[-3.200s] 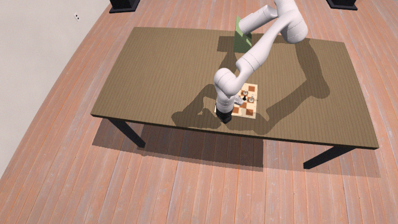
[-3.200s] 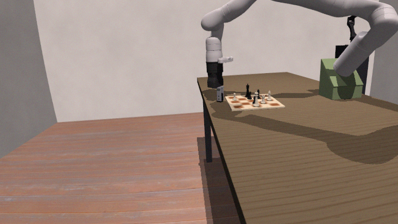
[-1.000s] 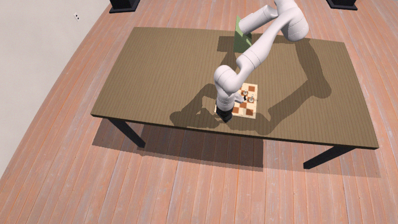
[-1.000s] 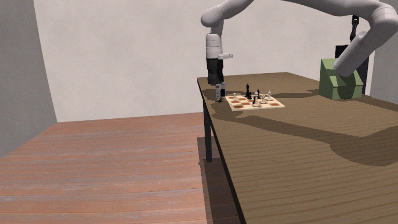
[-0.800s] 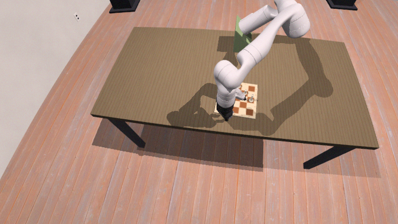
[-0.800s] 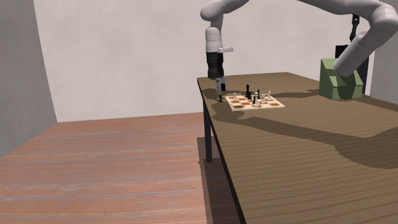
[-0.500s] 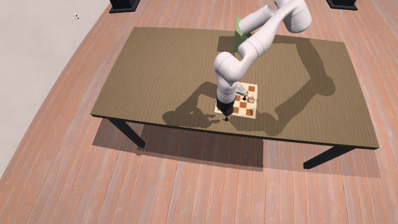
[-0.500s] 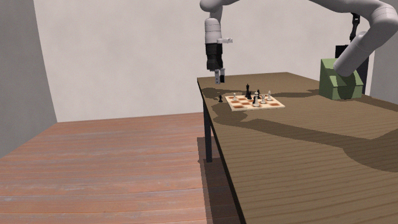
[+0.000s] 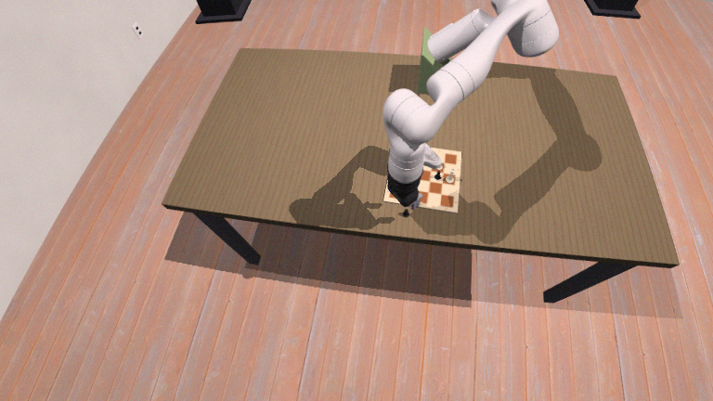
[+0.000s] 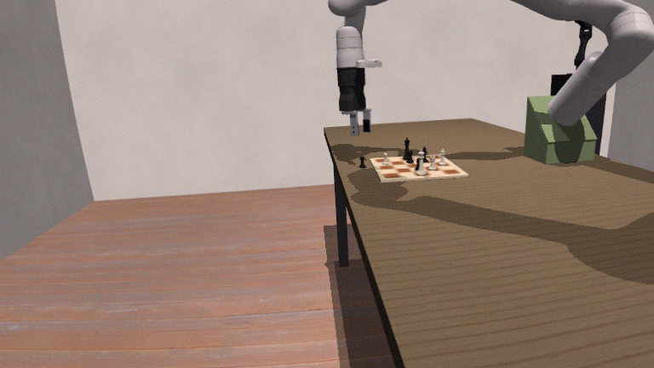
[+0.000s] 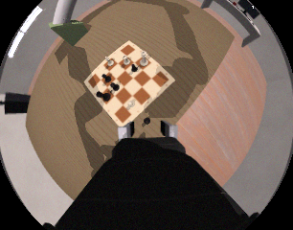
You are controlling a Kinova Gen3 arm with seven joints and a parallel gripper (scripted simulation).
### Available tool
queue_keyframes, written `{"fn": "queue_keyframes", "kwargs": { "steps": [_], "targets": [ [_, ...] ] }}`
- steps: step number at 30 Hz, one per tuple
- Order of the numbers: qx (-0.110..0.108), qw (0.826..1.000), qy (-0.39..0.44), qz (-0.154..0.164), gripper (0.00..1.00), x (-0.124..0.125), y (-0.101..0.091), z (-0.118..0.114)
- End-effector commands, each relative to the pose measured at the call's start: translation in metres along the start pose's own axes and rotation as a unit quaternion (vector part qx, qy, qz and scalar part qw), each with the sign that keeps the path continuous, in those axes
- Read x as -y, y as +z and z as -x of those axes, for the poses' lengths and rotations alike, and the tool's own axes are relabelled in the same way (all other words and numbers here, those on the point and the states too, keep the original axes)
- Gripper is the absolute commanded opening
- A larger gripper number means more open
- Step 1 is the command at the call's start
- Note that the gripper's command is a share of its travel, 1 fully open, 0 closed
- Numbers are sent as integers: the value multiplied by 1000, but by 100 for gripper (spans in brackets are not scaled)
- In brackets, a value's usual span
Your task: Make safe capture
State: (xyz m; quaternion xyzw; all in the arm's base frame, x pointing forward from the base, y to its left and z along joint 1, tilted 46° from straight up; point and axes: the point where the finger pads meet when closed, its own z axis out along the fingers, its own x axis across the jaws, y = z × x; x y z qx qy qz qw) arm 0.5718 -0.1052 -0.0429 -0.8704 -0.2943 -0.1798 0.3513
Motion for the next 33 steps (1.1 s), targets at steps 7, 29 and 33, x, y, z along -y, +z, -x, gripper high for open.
{"fn": "queue_keyframes", "kwargs": {
  "steps": [7, 29, 33],
  "targets": [
    [0, 1000, 0, 1, 100, -1, -2, 0],
    [-6, 999, -41, 4, 100, 7, -4, 3],
    [-10, 997, -73, 5, 100, 14, -6, 5]
  ]
}}
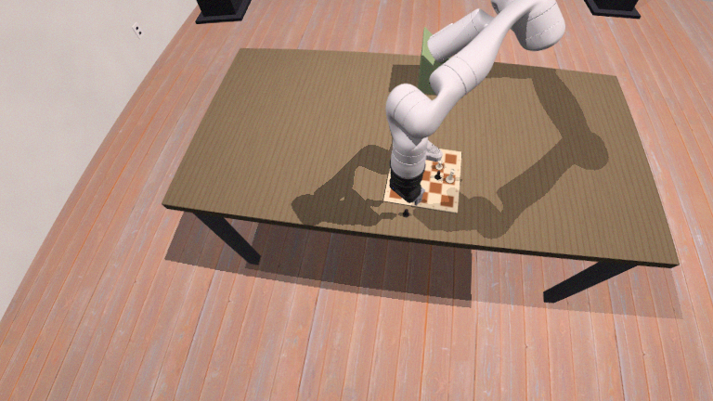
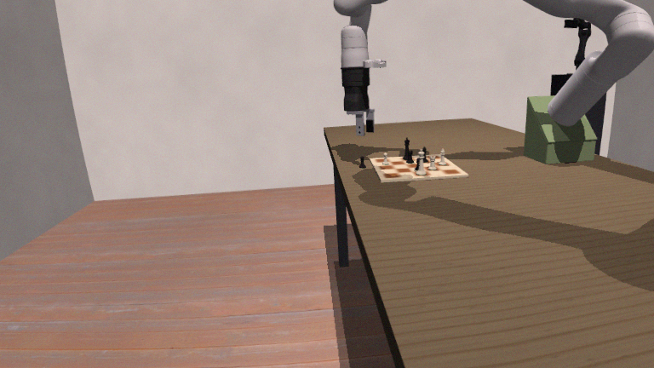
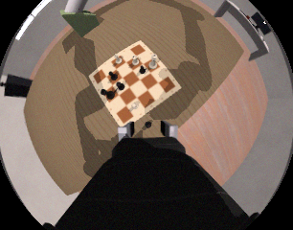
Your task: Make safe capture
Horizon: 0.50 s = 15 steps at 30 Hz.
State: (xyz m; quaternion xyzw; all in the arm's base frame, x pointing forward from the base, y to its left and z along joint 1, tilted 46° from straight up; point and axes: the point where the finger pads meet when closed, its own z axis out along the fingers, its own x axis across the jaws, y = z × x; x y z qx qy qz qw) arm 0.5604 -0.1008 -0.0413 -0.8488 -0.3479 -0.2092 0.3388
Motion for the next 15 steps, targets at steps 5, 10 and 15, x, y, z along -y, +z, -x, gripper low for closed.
{"fn": "queue_keyframes", "kwargs": {
  "steps": [5, 10, 15],
  "targets": [
    [-6, 999, -38, 5, 100, 10, -8, 0],
    [-10, 995, -101, 8, 100, 26, -9, 2],
    [-12, 984, -176, 10, 100, 46, -10, 5]
  ]
}}
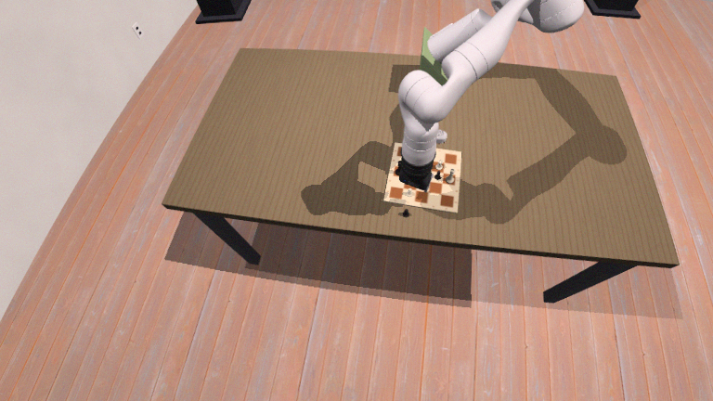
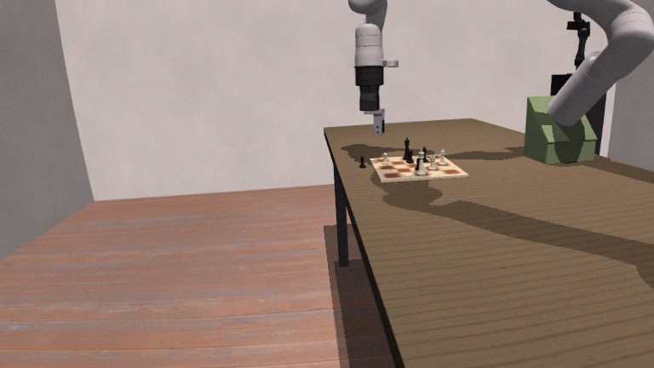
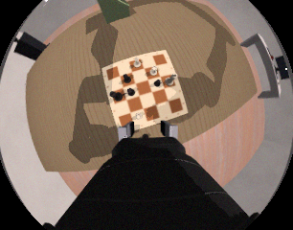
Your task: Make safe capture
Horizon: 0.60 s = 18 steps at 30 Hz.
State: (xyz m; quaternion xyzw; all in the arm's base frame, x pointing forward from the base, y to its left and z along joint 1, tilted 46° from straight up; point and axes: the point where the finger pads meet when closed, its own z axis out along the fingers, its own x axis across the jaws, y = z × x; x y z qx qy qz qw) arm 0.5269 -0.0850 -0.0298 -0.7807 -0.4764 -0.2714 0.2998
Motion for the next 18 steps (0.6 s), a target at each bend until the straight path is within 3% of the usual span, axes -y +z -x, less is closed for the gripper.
{"fn": "queue_keyframes", "kwargs": {
  "steps": [1, 9, 18],
  "targets": [
    [-2, 1000, -30, 5, 100, 11, -10, -7],
    [-2, 991, -132, 5, 100, 40, -10, -12],
    [2, 961, -278, -1, 100, 85, -8, -20]
  ]
}}
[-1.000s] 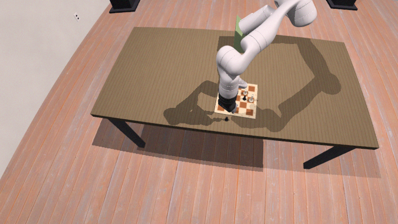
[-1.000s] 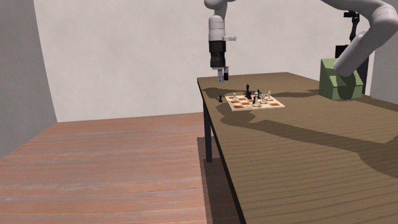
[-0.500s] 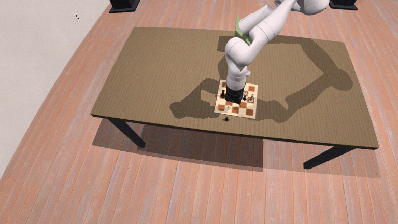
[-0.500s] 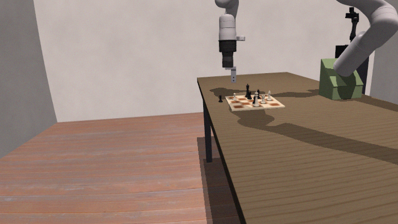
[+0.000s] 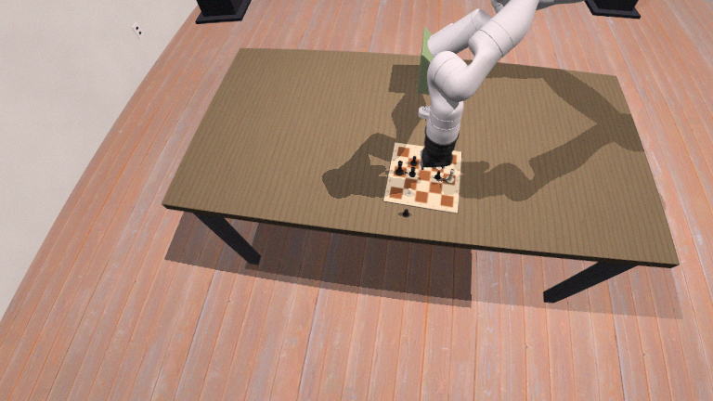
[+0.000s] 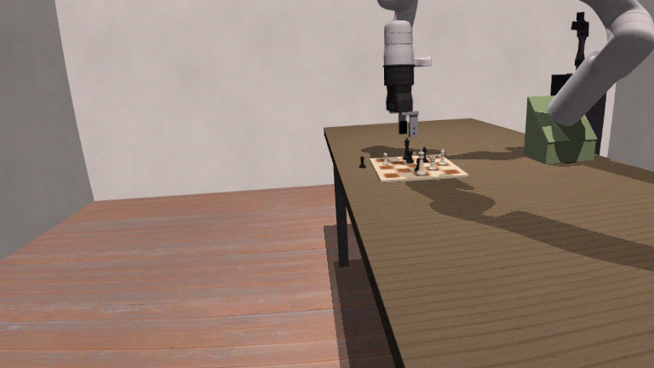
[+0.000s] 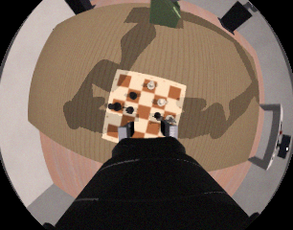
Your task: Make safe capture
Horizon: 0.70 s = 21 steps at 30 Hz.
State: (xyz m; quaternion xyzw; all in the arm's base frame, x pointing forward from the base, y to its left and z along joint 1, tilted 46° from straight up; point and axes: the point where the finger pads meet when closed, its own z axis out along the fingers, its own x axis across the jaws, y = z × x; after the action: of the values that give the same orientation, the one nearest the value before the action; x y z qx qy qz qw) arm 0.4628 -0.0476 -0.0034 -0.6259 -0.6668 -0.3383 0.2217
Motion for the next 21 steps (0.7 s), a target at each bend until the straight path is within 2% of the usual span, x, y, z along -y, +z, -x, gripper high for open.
{"fn": "queue_keyframes", "kwargs": {
  "steps": [1, 14, 21],
  "targets": [
    [3, 1000, -30, 3, 100, 8, -8, -11],
    [6, 988, -152, -9, 100, 39, -6, -36],
    [7, 984, -177, -11, 100, 46, -6, -41]
  ]
}}
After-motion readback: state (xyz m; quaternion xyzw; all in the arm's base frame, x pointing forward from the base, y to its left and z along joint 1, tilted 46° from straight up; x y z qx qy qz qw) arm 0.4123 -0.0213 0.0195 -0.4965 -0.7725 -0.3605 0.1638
